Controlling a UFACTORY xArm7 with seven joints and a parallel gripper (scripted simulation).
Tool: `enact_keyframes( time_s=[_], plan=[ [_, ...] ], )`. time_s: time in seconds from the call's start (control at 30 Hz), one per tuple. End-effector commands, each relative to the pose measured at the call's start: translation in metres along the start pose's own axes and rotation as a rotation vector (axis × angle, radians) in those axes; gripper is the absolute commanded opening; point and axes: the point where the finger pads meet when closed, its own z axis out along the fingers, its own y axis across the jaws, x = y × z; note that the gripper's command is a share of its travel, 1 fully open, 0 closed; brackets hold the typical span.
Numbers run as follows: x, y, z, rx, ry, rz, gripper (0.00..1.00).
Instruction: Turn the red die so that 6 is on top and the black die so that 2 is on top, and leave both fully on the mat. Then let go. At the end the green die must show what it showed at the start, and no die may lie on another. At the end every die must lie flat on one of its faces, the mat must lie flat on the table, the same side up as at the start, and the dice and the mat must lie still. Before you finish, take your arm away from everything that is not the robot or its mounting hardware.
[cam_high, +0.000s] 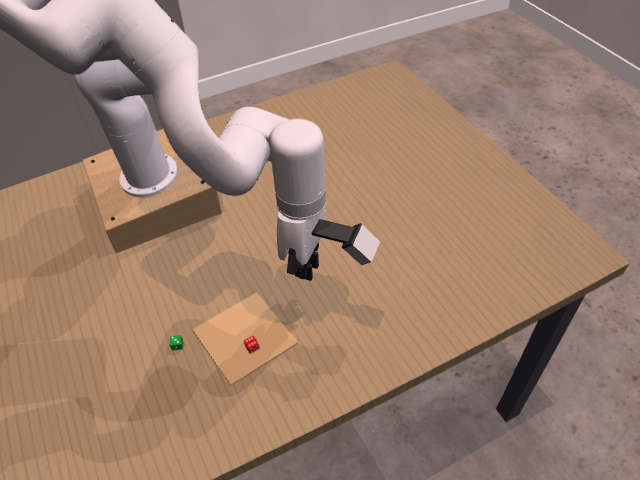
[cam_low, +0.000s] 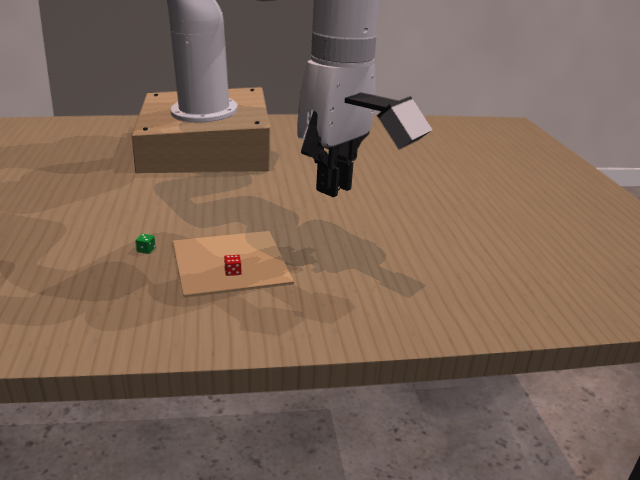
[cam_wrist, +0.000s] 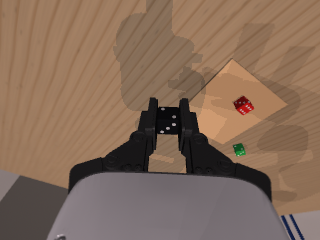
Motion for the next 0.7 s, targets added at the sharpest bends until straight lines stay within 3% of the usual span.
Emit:
enact_keyframes(
  time_s=[0.0,0.13,0.3,0.5,0.67],
  plan=[
    [0.0034,-0.001,0.0019,-0.002,0.004,-0.075,0.15],
    [0.0066,-0.0034,0.0078,-0.002,0.005,-0.202,0.15],
    [0.0068,-0.0033,0.0079,-0.001,0.016,-0.205,0.15],
    [0.0069,-0.0032,0.0075,0.005,0.077,-0.204,0.15],
    [0.0041,-0.0022,0.0078,0.022,0.242,-0.204,0.15]
  ],
)
